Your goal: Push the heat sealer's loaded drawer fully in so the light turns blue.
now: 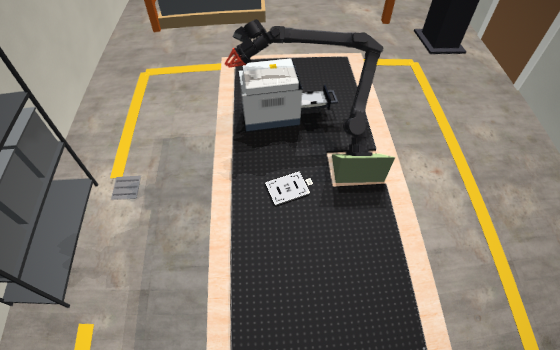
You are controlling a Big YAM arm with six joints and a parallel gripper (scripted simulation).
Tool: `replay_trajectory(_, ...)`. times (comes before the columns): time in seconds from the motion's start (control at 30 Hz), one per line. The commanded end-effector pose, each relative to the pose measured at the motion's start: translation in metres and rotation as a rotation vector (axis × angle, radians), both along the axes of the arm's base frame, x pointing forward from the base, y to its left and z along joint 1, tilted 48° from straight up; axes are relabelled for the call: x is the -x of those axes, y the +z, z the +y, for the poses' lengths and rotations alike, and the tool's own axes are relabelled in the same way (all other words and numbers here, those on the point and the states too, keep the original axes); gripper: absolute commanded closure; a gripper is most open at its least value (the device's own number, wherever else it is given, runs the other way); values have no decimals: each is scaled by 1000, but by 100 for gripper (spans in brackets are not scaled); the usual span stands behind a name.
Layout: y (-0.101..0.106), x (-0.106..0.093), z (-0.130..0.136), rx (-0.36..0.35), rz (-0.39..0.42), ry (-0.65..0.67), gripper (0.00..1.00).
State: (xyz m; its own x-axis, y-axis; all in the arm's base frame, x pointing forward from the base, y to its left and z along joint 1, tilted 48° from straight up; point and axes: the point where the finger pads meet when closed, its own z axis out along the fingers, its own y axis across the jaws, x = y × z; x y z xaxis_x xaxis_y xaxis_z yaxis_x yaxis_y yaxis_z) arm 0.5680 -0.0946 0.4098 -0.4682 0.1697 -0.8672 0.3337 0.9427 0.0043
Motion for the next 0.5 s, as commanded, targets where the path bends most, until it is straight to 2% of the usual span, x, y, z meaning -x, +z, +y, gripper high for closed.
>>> replay_trajectory(0.0,16,8,-12,-18,-54,-41,55)
replay_trajectory(0.03,17,12,-13,-22,-34,-36,55)
replay_trajectory(0.07,40,12,-15,-19,-67,-36,55)
replay_trajectory(0.1,46,14,-18,-17,-74,-35,55)
replay_trajectory(0.23,57,22,-27,2,-68,-25,55)
replay_trajectory(0.27,66,20,-25,-10,-123,-57,55)
replay_trajectory(0.3,60,20,-14,-14,-129,-60,55)
replay_trajectory(0.37,60,20,-14,-14,-129,-60,55)
replay_trajectory(0.4,41,24,-16,-17,-113,-87,55)
replay_trajectory(0.43,44,26,-19,-17,-130,-109,55)
replay_trajectory(0.47,47,32,-38,-15,-130,-140,55)
